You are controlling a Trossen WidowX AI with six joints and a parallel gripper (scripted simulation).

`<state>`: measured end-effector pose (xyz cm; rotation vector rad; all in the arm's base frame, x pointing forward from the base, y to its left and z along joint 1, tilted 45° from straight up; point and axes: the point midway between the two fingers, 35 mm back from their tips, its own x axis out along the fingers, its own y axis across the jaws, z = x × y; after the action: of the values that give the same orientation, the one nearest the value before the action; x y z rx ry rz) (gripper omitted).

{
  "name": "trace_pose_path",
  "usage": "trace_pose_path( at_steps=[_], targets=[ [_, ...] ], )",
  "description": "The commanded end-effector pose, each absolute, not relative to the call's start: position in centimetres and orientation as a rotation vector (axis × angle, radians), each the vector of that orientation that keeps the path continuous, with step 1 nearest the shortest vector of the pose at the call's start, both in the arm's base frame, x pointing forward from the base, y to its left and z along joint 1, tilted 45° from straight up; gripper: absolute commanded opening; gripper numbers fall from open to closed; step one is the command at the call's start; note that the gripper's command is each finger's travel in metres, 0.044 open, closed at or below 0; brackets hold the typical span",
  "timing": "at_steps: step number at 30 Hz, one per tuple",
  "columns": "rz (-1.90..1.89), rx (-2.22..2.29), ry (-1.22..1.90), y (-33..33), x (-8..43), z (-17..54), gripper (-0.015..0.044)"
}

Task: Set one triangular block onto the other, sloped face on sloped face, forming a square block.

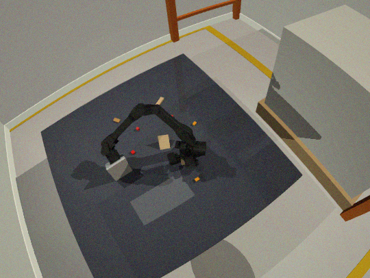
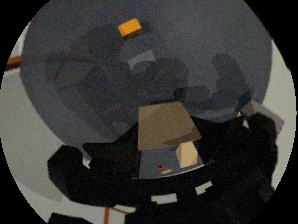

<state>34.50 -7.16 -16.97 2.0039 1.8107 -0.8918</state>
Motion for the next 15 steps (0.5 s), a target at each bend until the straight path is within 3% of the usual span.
trace_pose_path(
  at_steps=[1,15],
  targets=[
    [-0.971,1.929,1.759,-6.9,34.6,-16.3,0.0],
    [-1.228,1.63,1.553,-6.0,35.1,-14.2,0.0]
  ],
)
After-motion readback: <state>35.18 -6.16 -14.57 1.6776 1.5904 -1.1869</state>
